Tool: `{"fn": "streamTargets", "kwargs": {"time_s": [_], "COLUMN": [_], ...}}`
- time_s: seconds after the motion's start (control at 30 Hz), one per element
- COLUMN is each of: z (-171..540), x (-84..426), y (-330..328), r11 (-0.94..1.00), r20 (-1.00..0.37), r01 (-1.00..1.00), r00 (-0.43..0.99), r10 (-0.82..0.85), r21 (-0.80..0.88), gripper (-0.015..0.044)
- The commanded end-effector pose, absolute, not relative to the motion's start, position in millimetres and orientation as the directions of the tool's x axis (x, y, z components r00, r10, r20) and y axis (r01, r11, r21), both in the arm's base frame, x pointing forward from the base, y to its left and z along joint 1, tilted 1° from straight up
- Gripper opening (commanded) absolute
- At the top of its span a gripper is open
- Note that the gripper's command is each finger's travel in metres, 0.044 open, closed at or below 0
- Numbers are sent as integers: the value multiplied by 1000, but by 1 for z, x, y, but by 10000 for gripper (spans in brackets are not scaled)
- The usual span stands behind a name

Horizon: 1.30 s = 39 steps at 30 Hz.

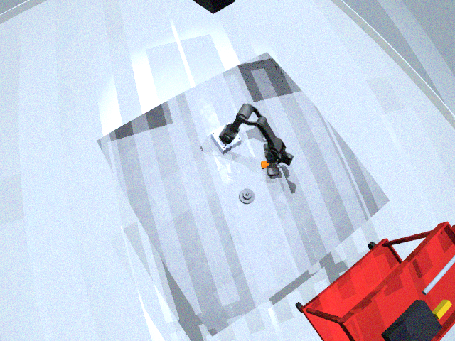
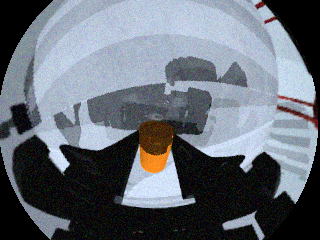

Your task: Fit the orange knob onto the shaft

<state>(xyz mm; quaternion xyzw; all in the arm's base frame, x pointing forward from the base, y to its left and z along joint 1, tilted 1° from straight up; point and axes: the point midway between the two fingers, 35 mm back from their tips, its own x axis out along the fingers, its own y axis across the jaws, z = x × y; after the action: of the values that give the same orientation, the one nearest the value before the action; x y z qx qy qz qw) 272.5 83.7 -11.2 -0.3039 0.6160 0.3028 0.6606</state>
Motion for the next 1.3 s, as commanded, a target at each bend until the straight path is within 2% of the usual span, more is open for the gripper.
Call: {"fn": "streamTargets", "kwargs": {"time_s": [0.0,0.63,1.27], "z": [-8,1,3], "x": [270,258,245], "y": [81,66,49], "r11": [632,632,632], "r20": [-992,-898,-714], "r01": [-775,-774,-775], "r00": [98,297,457], "r10": [78,325,530], "r21": [-27,-27,-27], "gripper": [180,180,180]}}
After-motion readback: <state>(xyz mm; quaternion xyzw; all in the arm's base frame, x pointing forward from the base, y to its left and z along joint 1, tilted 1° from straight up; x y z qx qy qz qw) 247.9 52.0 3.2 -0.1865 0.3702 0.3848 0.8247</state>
